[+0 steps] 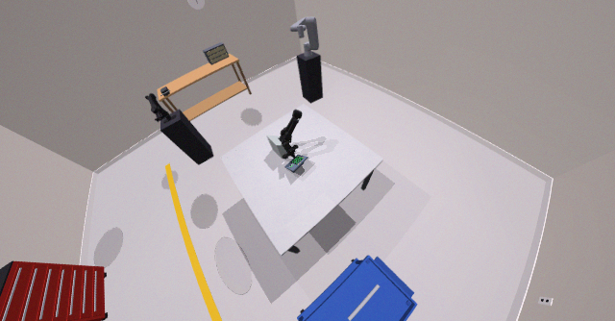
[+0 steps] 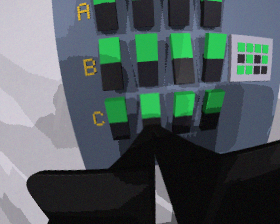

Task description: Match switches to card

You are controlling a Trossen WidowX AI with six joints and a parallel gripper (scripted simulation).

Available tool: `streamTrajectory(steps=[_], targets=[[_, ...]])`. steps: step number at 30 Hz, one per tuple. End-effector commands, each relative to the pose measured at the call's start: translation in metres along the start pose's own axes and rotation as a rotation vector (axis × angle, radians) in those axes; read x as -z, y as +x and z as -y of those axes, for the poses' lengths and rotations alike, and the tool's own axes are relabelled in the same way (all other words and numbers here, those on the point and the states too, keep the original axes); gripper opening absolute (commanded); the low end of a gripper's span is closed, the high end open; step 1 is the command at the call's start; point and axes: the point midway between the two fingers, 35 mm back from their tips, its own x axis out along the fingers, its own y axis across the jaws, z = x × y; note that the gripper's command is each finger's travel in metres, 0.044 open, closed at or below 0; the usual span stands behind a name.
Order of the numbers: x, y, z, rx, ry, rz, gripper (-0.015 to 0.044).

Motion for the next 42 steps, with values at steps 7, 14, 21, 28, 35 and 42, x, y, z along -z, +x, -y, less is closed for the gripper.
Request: streamTrajectory(steps=[7,14,21,28,35,42], targets=[[0.001,0.001,0.001,0.006,0.005,-0.002,0.0000],[0.001,0.002,0.001,0.006,0.005,-0.002,0.0000],[0.001,0.003,0.001,0.005,0.005,-0.002,0.0000],[0.000,0.000,0.002,0.006,0.000,-0.004,0.0000],[-0.002,-0.050,0.005,0.018,0.003,-0.031,0.0000],[-0.002,-0.062,0.002,0.010,0.004,-0.031,0.0000]])
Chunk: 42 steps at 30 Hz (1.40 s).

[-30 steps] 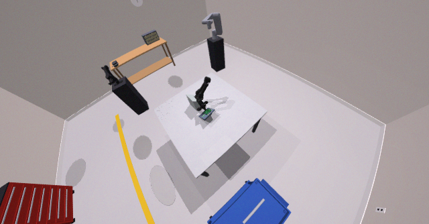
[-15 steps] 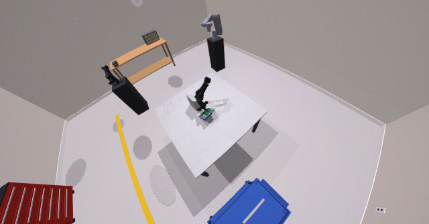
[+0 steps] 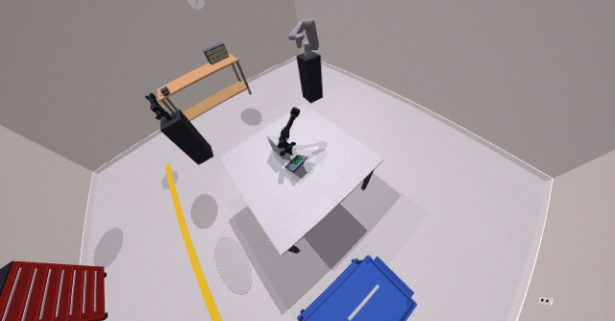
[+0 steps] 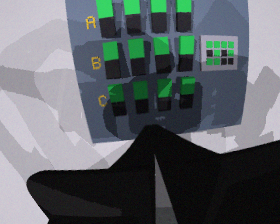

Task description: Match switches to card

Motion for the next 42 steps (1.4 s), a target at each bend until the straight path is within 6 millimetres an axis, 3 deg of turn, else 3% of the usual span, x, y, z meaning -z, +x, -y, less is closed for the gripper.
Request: streamTrajectory(steps=[1,4,9,12,17,42], targets=[[-0.003,-0.018,-0.003,-0.001,-0.013,-0.002,0.0000],[-0.004,-0.018,-0.002,-0.001,-0.013,-0.002,0.0000],[-0.022,-0.018,0.021,0.000,-0.015,-0.001,0.0000],[-0.022,-0.017,0.021,0.001,-0.014,-0.003,0.0000],[-0.023,0.016,0.020,-0.001,-0.015,-0.025,0.0000],[-0.023,0.042,0.020,-0.003,-0.015,-0.025,0.0000]])
